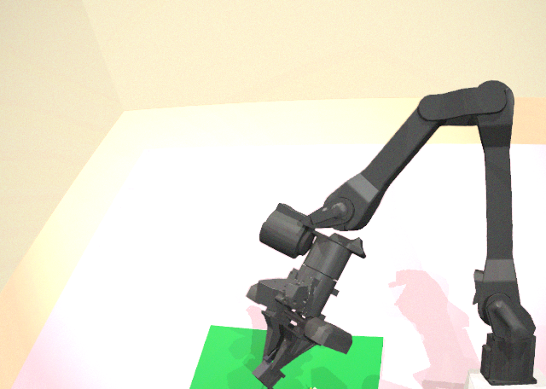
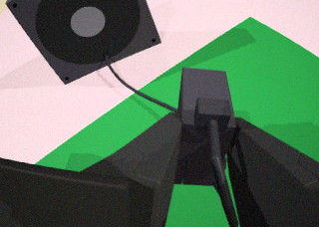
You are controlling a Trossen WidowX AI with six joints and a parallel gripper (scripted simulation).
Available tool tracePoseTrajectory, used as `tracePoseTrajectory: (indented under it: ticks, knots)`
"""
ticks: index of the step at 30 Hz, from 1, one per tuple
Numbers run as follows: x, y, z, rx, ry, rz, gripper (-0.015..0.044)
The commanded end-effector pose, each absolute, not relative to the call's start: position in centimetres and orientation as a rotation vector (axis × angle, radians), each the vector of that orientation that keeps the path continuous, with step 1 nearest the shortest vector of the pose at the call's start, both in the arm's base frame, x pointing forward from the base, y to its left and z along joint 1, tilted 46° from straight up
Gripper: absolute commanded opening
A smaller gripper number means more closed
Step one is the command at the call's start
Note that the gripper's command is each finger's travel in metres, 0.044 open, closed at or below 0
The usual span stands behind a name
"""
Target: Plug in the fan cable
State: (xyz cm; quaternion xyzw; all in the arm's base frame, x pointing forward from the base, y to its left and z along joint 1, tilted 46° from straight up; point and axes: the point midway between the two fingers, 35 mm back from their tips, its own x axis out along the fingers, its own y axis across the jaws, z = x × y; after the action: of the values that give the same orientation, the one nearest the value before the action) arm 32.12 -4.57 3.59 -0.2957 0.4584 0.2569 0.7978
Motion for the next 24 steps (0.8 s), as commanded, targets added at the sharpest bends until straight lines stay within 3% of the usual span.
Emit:
tracePoseTrajectory:
  ticks: [1, 24]
  knots:
    - [32.0, -4.6, 4.2, -0.653, 0.903, 0.565, 0.0000]
    - [30.9, -5.0, 6.6, -0.785, 0.540, 0.591, 0.0000]
